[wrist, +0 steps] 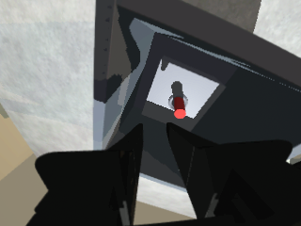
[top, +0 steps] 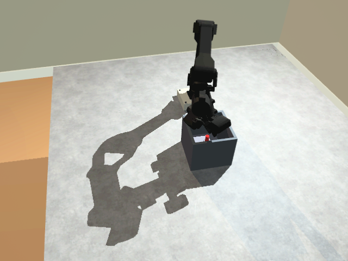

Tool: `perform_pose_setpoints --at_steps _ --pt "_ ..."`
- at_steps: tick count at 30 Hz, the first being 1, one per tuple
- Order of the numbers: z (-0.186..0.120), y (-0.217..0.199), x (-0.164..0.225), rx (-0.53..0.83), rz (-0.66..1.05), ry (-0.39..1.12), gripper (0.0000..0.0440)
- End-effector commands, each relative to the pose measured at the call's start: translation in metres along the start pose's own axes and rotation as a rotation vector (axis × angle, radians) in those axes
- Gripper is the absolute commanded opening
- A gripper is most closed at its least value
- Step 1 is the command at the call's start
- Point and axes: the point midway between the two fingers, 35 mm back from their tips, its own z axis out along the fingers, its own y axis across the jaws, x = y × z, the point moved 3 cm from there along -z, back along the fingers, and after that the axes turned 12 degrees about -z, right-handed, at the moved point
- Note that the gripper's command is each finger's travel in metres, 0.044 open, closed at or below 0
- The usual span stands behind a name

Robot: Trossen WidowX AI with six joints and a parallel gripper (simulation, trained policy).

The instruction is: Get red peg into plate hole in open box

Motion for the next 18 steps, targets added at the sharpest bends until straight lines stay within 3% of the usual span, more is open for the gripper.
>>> perform_pose_setpoints --at_steps 1,18 --pt "-0.006 0.004 -0.002 -0.039 -0.011 0.018 0.0125" --pt "-0.009 0.016 -0.021 -0.150 -0.056 0.071 0.0126"
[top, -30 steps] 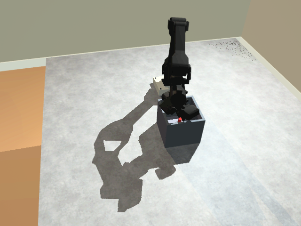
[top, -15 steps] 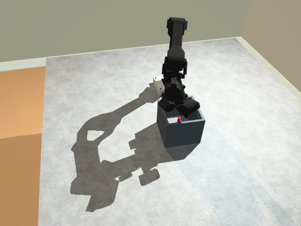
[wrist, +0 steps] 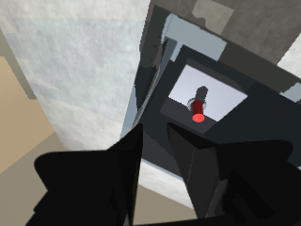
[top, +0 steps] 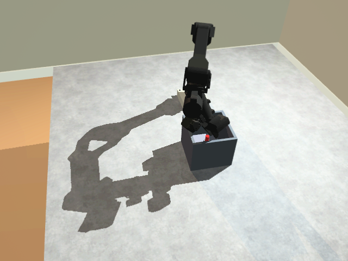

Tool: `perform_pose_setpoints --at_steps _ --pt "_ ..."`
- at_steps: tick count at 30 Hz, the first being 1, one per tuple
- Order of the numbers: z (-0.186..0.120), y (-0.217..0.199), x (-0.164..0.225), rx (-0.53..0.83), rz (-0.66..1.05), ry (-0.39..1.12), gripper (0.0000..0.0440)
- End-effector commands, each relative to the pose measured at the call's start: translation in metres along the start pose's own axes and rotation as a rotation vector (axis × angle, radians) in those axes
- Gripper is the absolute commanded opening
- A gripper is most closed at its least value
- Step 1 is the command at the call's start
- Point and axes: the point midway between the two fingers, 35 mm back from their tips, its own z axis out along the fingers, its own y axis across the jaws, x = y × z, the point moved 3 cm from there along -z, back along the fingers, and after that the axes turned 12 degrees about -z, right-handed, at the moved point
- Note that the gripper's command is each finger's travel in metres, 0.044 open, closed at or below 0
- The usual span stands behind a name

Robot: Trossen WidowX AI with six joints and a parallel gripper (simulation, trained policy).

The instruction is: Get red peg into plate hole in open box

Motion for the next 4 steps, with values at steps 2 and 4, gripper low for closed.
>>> perform_pose_setpoints --at_steps 2,4 --pt "0.0013 0.0025 -0.0059 -0.029 -0.019 0.019 0.0126" --pt "0.0013 0.0035 -0.0080 -0.039 -0.027 0.022 0.0126"
